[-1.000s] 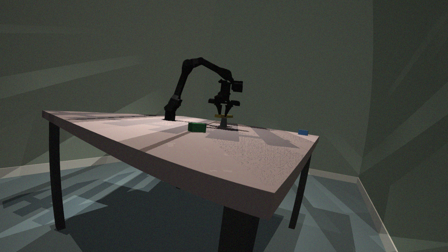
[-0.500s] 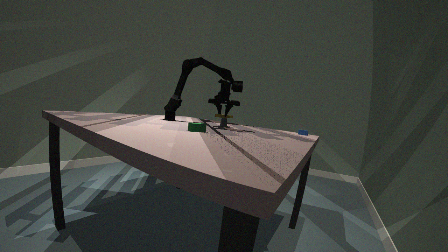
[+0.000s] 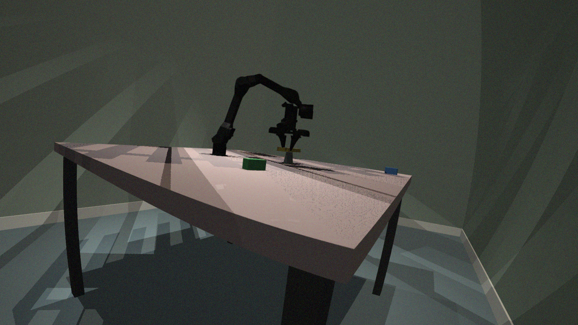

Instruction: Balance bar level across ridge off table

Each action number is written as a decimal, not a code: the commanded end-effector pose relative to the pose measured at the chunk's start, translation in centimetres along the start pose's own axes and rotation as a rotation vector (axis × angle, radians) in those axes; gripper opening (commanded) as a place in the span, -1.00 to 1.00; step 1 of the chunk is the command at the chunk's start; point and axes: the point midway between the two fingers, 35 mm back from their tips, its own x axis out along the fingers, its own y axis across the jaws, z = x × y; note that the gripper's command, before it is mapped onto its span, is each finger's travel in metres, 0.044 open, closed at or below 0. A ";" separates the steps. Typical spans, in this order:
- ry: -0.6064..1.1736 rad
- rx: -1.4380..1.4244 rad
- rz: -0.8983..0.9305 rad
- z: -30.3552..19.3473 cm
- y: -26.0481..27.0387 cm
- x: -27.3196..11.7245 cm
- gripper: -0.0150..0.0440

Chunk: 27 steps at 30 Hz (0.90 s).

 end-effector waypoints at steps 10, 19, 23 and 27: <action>0.000 0.000 -0.001 0.0 0.0 0.0 0.14; 0.000 0.000 -0.001 0.0 0.0 0.0 0.40; 0.000 0.000 -0.001 0.0 0.0 0.0 0.76; 0.000 0.000 -0.001 0.0 0.0 0.0 1.00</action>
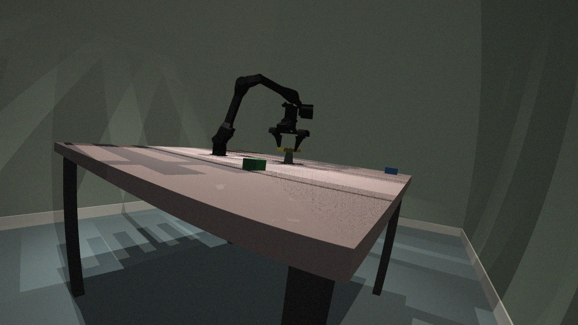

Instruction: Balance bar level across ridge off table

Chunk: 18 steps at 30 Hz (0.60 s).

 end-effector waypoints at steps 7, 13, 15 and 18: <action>0.000 0.000 0.000 -0.2 0.5 -5.0 1.00; 0.000 0.000 0.000 0.0 0.0 -10.0 1.00; 0.000 0.000 0.000 0.0 0.0 -10.0 1.00; 0.000 0.000 0.000 0.0 0.0 -10.0 1.00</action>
